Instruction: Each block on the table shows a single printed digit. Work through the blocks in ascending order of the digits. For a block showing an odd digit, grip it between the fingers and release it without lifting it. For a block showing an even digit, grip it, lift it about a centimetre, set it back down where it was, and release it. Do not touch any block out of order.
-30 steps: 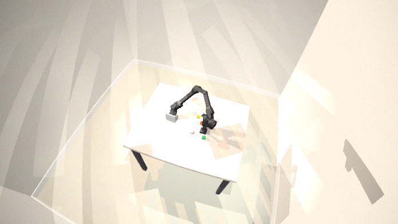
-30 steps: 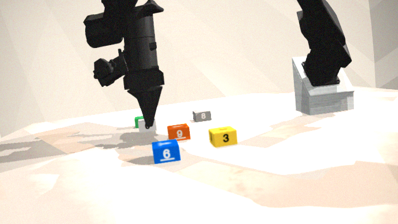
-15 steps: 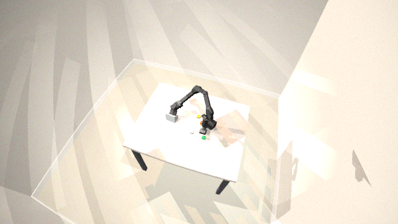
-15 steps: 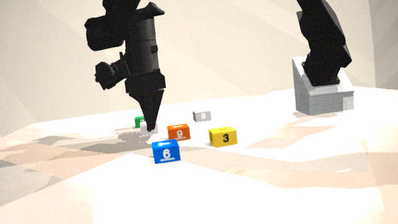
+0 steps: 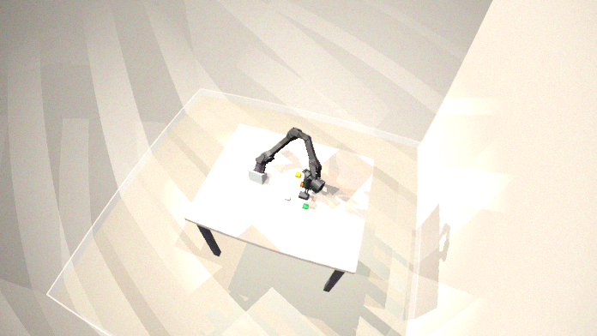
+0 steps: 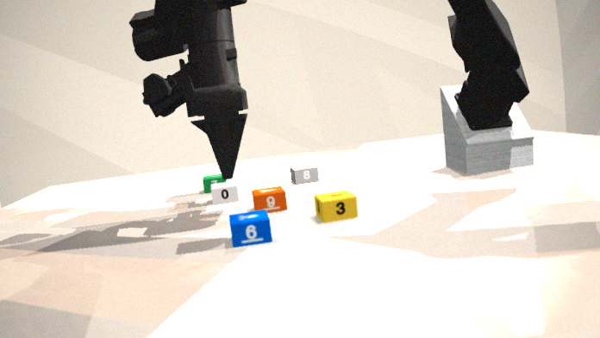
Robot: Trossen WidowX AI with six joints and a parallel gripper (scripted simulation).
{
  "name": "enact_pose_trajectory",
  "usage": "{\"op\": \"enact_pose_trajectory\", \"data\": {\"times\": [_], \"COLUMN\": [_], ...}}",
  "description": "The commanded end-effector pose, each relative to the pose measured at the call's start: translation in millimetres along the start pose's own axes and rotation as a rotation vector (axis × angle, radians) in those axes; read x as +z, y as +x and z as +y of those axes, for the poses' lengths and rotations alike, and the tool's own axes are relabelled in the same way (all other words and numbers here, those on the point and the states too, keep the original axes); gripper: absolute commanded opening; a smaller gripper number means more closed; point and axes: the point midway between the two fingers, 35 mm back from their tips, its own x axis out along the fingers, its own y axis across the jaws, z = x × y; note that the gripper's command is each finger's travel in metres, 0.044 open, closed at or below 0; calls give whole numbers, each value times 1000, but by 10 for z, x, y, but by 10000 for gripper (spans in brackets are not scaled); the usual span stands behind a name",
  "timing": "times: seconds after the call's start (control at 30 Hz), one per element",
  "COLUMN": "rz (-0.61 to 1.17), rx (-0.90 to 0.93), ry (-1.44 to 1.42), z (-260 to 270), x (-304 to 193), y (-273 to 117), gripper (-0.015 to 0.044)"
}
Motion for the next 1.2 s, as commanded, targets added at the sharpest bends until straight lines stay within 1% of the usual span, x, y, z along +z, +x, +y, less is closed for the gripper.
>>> {"op": "enact_pose_trajectory", "data": {"times": [0.0, 0.03, 0.1, 0.2, 0.27, 0.37, 0.4, 0.7, 0.9, 1.17], "rz": [-12, -12, -12, -11, -10, -10, -10, -10, -8, -5], "rx": [-9, -9, -11, -16, -13, -12, -12, -12, -12, -6], "ry": [-14, -14, -13, -11, -12, -13, -13, -13, -10, -7], "z": [8, 8, 1, -6, 7, 10, 10, 31, 684, 1437], "x": [27, 27, 37, 41, 20, 16, 16, 9, -304, -960], "y": [-128, -128, -233, -696, -910, -936, -936, -939, -996, -921], "gripper": [400, 400, 348, 269, 216, 137, 120, 120, 120, 120]}}
